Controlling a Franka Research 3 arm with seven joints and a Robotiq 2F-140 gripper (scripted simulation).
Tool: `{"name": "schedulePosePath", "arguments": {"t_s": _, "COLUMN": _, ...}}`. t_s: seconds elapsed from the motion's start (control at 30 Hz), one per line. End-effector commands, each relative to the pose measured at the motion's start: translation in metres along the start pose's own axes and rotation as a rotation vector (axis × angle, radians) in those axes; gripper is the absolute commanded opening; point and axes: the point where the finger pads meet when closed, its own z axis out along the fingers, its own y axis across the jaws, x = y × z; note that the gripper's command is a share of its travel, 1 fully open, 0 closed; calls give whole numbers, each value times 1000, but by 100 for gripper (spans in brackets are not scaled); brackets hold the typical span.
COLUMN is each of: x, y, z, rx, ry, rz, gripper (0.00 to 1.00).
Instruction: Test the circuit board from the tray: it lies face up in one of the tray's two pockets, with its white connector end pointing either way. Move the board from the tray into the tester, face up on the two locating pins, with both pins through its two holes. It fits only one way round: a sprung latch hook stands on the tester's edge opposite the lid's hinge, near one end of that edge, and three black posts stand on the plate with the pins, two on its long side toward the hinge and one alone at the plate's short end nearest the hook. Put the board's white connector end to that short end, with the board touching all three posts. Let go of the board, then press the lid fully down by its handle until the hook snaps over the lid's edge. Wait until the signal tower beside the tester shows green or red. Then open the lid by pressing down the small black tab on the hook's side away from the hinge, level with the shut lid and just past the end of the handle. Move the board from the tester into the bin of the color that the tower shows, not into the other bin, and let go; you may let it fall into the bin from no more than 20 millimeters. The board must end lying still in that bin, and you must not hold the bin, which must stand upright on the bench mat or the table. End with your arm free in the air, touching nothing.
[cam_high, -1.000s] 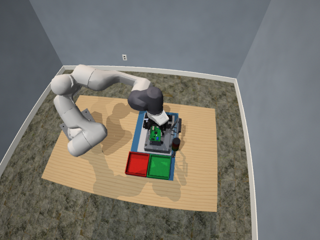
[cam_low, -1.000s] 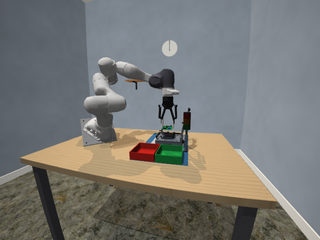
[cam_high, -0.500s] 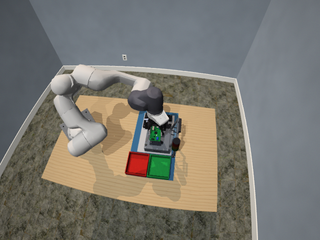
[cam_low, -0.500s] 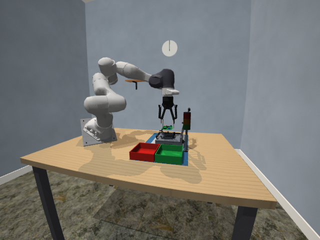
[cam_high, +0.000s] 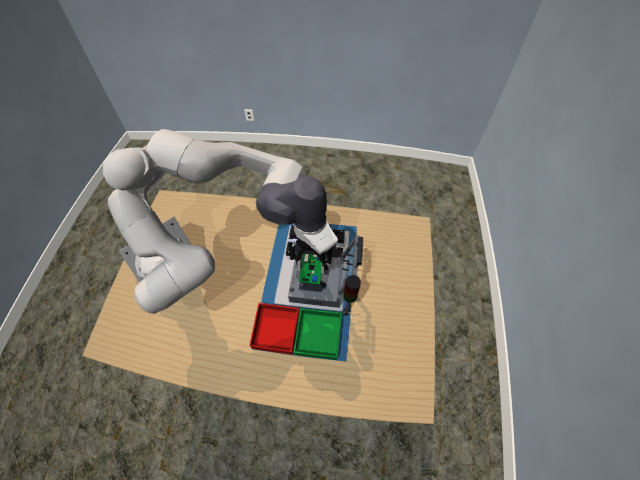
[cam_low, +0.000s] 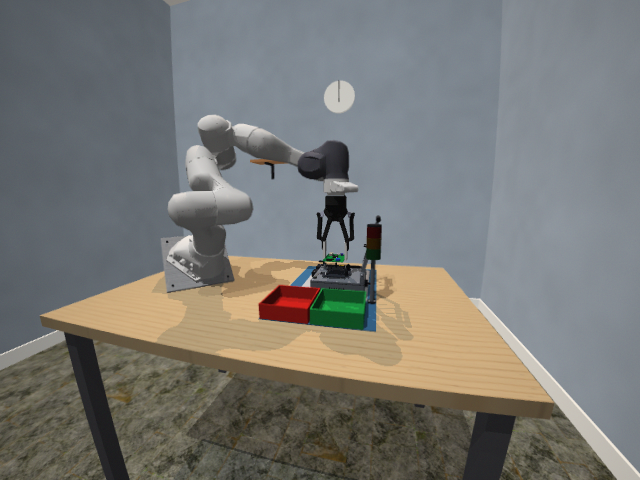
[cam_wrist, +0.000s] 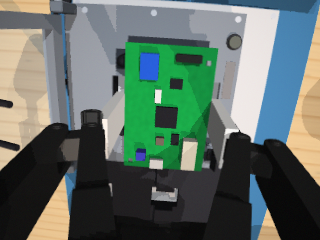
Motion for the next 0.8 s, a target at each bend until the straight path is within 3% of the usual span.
{"name": "schedulePosePath", "arguments": {"t_s": 0.0, "x": 0, "y": -2, "z": 6, "rx": 6, "ry": -2, "rz": -4, "gripper": 46}}
{"name": "schedulePosePath", "arguments": {"t_s": 0.77, "x": 0, "y": -3, "z": 35, "rx": 6, "ry": -2, "rz": -4, "gripper": 46}}
